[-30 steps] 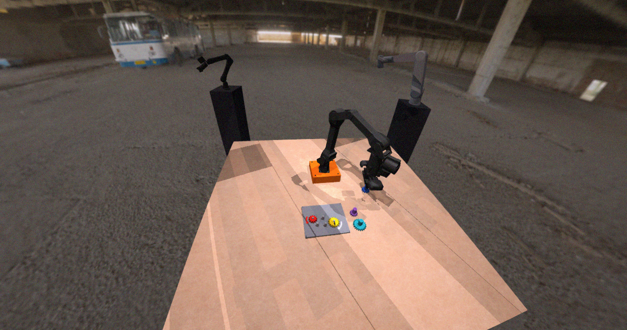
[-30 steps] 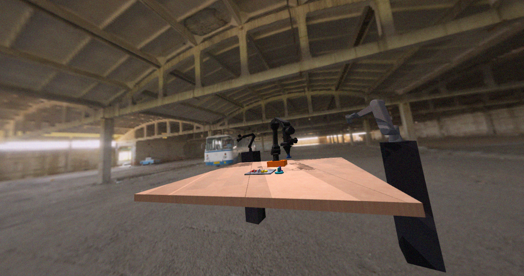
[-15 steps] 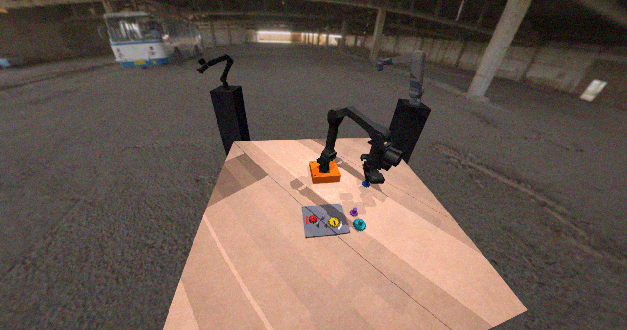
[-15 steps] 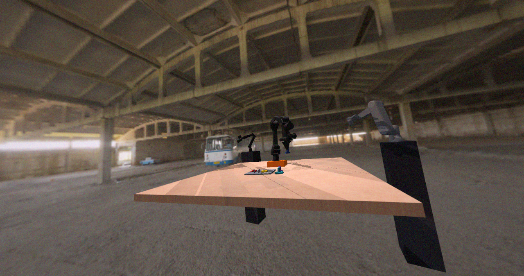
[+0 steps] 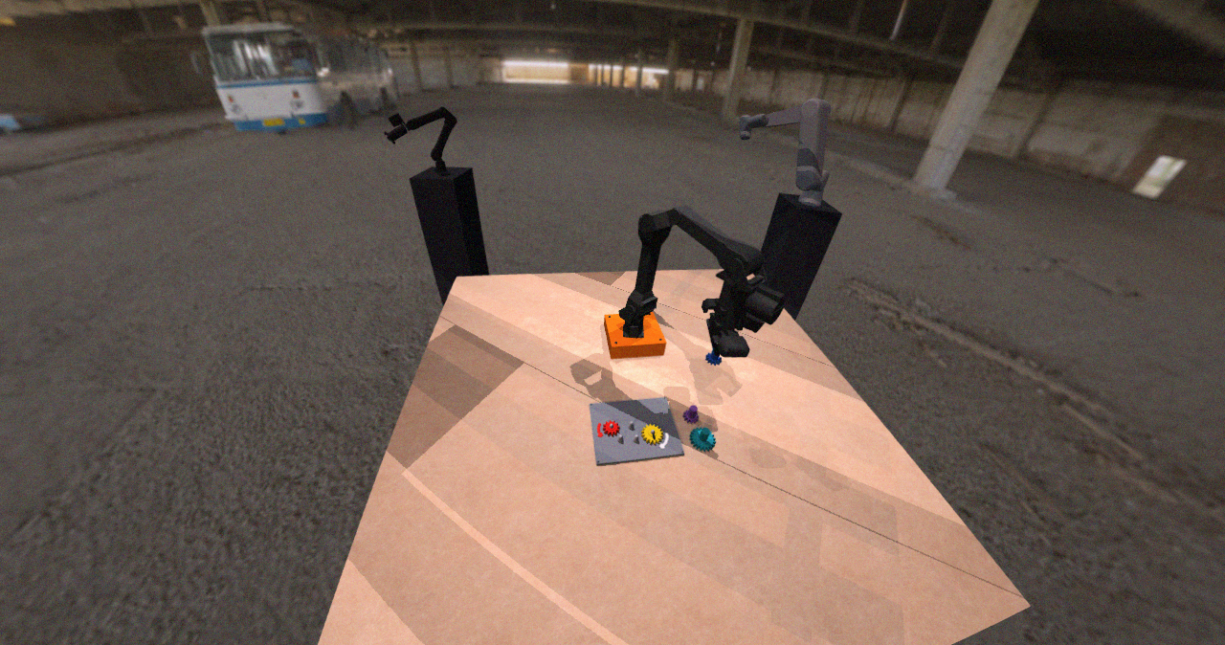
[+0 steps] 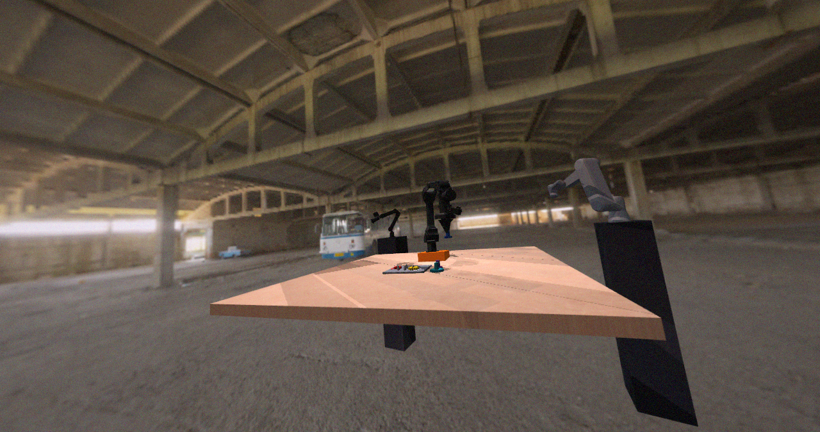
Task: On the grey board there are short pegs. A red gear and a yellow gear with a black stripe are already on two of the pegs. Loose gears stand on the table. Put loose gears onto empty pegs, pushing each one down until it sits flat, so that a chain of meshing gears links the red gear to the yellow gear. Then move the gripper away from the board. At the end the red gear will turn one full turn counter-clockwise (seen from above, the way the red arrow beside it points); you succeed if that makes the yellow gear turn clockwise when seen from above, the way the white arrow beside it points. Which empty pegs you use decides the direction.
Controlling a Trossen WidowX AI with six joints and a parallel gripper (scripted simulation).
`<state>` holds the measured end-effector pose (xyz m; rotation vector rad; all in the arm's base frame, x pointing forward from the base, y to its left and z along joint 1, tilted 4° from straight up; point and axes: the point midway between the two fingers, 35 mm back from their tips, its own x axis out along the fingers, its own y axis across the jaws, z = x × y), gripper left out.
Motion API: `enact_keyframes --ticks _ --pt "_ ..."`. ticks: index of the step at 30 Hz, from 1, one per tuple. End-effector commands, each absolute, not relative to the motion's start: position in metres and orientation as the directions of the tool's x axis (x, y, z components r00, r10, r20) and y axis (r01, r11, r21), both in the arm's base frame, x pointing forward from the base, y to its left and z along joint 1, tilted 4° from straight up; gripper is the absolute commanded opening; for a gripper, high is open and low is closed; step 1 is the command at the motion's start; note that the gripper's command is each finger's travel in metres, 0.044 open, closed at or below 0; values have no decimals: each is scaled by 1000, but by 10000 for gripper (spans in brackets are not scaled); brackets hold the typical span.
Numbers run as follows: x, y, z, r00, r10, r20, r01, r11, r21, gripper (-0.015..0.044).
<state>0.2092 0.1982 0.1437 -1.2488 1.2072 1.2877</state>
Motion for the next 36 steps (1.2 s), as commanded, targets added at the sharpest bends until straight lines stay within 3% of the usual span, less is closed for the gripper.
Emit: enact_keyframes --ticks 1,36 --pt "219 193 140 -39 -11 -999 -997 -70 39 0" --pt "286 138 115 -31 -26 -999 -999 -34 32 0"
